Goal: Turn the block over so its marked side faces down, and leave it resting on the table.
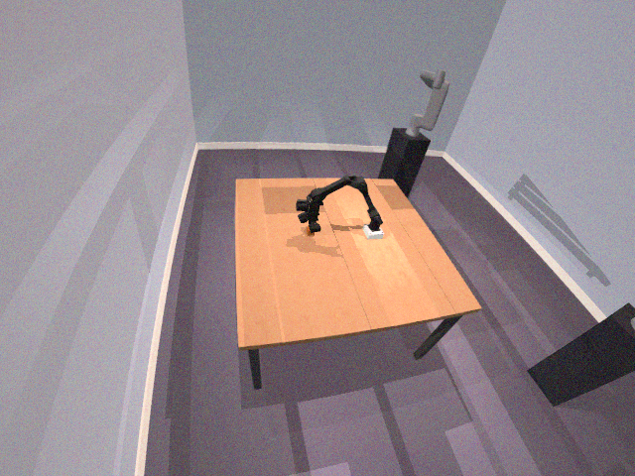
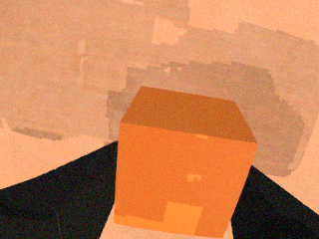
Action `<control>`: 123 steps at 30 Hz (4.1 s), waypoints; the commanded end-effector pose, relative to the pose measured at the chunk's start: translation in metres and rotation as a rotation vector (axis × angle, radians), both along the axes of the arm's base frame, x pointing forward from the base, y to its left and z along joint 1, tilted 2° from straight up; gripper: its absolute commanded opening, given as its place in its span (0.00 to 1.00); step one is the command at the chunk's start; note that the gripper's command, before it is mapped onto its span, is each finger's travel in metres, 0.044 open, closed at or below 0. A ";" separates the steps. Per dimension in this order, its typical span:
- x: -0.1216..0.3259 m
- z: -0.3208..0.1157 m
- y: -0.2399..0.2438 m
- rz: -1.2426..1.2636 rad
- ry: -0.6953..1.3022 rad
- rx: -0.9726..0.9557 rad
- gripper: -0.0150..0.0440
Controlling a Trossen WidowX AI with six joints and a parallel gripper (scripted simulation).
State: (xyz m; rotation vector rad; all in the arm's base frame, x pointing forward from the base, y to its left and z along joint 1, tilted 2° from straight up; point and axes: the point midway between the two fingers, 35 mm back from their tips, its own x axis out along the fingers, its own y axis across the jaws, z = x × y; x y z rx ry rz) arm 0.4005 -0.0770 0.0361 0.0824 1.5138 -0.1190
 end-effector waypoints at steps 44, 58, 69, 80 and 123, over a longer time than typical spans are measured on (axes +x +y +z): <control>-0.002 0.020 0.000 0.007 -0.439 -0.059 0.25; 0.001 0.011 -0.001 0.010 -0.585 -0.078 0.25; 0.006 -0.006 0.000 -0.005 -0.725 -0.076 0.25; 0.003 -0.014 -0.001 0.008 -0.897 -0.107 0.25; -0.007 -0.008 0.000 0.022 -1.051 -0.140 0.92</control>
